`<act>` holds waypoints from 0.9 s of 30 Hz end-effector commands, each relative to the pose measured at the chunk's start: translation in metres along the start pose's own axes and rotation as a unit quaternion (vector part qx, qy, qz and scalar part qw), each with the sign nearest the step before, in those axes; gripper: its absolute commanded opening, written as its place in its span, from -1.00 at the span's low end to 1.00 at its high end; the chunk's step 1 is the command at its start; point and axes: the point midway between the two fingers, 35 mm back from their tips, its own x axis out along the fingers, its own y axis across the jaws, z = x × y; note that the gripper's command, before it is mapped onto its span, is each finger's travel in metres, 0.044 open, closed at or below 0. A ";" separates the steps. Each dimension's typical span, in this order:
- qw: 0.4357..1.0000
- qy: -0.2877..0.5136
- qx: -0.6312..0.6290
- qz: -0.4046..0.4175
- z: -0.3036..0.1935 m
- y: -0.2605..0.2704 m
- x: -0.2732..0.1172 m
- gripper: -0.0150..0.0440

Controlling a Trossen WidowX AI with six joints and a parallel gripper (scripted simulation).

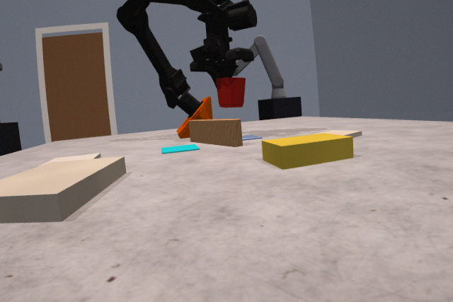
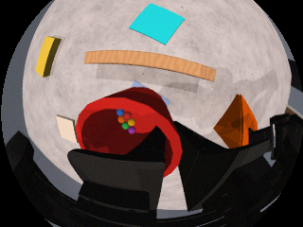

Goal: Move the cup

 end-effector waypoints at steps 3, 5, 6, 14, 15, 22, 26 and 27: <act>1.000 -0.001 -0.001 0.000 0.015 -0.002 -0.001 -0.49; 1.000 -0.001 0.000 -0.001 0.021 -0.003 -0.001 -0.49; 1.000 -0.001 0.000 -0.001 0.023 -0.003 -0.001 -0.49; 1.000 -0.002 0.000 -0.001 0.044 -0.006 -0.001 -0.49; 1.000 -0.002 0.000 -0.001 0.046 -0.007 -0.001 -0.49; 1.000 -0.002 0.000 -0.001 0.065 -0.010 -0.002 -0.49; 1.000 -0.003 0.000 -0.001 0.076 -0.012 -0.002 -0.49; 1.000 -0.003 0.000 -0.001 0.079 -0.012 -0.002 -0.49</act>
